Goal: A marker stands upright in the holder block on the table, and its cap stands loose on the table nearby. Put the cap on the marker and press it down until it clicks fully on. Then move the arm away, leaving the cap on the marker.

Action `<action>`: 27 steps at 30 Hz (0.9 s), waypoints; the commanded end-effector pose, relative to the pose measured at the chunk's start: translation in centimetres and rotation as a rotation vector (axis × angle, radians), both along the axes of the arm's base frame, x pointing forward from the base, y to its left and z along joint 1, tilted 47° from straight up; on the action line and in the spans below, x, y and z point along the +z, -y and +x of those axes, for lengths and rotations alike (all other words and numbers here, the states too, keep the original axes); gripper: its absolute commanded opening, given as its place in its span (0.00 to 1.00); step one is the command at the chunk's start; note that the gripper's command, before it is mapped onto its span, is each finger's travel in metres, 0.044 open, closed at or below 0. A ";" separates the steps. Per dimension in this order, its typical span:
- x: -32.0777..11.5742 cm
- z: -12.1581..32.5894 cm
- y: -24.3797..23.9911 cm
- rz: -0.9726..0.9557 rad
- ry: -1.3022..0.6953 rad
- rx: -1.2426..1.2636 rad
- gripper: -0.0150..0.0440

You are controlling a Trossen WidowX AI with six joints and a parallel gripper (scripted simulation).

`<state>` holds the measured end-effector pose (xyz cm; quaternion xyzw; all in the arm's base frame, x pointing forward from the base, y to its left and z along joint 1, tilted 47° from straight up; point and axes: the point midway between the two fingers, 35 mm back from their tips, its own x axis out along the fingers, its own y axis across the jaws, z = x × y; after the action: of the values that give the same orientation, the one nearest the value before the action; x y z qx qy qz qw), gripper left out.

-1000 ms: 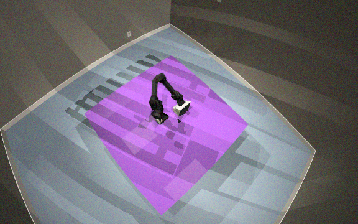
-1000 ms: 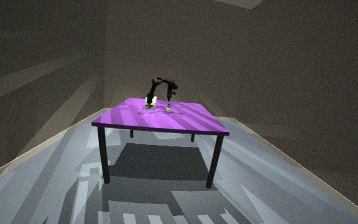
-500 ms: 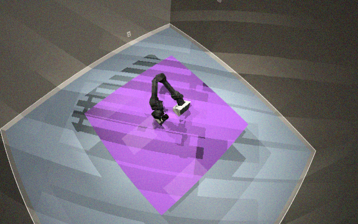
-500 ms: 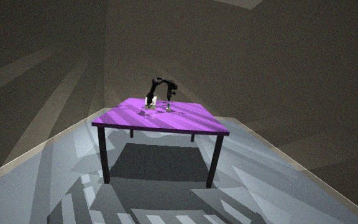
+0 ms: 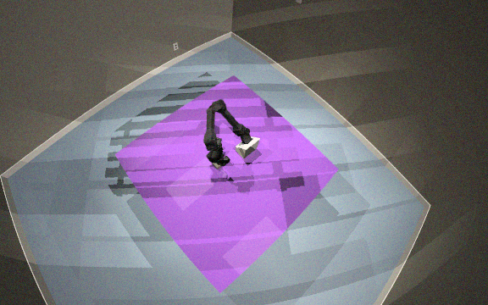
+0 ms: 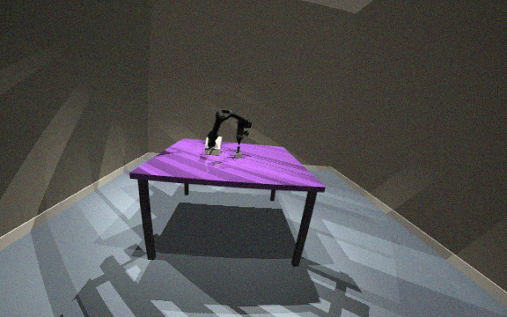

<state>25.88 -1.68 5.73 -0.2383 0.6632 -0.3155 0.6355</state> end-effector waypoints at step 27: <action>0.9 0.6 -1.2 0.006 0.004 0.005 0.25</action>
<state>25.82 -2.67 4.93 -0.2411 0.6648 -0.3159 0.6325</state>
